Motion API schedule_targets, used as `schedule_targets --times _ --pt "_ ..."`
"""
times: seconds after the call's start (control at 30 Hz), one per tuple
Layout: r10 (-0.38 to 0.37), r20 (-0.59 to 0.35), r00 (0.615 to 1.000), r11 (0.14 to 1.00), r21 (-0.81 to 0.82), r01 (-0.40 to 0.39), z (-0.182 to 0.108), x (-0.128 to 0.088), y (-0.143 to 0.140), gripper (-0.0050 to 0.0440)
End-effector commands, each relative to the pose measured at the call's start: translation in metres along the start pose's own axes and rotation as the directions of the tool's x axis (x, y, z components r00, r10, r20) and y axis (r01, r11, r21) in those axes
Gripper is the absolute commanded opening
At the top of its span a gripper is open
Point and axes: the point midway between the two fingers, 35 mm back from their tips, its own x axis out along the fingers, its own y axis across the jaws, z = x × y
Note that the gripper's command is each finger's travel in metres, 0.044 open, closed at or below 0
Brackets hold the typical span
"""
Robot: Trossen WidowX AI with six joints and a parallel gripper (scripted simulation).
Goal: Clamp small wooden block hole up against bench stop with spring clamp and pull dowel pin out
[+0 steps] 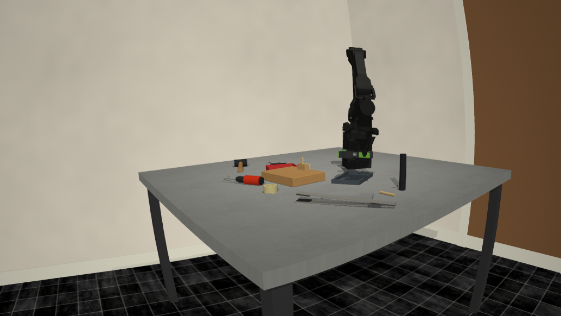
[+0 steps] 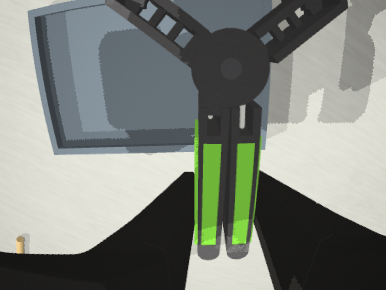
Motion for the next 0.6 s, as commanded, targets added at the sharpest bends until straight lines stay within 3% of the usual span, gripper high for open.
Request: schedule_targets --times 0.0,0.57 --pt "0.006 -0.003 1.000 1.000 -0.004 -0.006 0.000 -0.005 0.001 0.0000" --pt "0.006 -0.003 1.000 1.000 -0.004 -0.006 0.000 -0.015 -0.001 0.0000"
